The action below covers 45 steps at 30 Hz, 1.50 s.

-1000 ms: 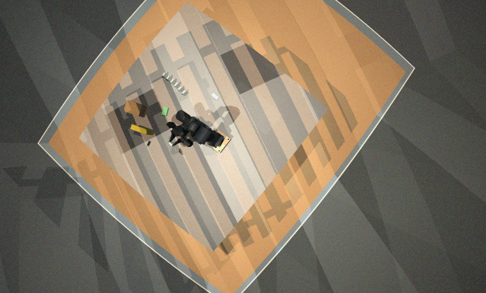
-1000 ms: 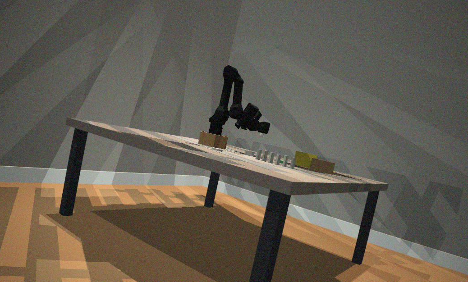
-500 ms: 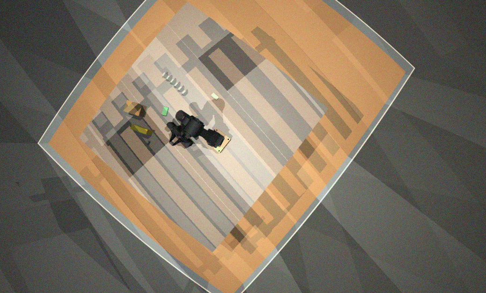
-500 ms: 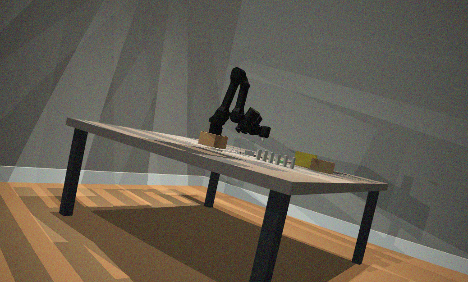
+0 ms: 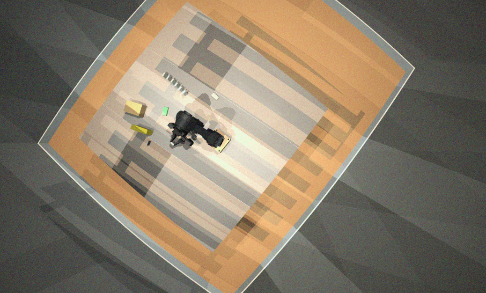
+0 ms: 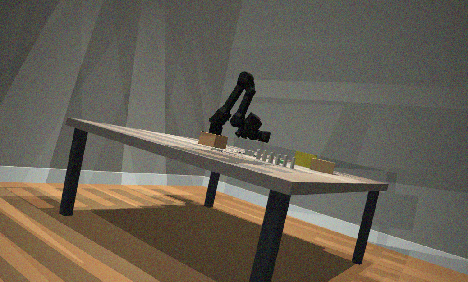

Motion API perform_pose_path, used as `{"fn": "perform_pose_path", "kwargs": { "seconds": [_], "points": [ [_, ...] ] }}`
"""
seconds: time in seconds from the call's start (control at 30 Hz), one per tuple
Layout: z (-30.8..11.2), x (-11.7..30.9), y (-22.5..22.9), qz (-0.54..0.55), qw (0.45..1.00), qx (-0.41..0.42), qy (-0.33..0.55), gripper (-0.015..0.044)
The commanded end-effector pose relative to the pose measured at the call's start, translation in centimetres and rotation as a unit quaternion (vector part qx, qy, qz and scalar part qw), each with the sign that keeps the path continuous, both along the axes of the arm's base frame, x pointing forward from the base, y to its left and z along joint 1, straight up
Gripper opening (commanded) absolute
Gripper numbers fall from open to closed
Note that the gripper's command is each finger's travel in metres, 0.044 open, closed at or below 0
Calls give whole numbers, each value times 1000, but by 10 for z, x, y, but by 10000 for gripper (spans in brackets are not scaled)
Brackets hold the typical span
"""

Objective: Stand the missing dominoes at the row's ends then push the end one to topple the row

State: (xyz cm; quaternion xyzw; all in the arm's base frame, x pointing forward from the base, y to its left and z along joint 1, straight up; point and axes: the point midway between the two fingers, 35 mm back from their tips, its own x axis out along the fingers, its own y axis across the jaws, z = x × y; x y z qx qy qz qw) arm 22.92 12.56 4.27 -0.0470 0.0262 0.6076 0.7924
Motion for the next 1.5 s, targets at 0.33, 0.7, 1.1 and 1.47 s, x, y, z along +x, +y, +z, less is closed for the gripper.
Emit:
{"fn": "perform_pose_path", "kwargs": {
  "seconds": [0.33,0.7,1.1,1.47],
  "points": [
    [-29,-1,2,3,1000,-7,-5,107],
    [-51,-6,4,7,1000,-11,-9,107],
    [-60,-9,5,9,1000,-13,-10,107],
    [-60,-9,5,9,1000,-13,-10,291]
  ]
}}
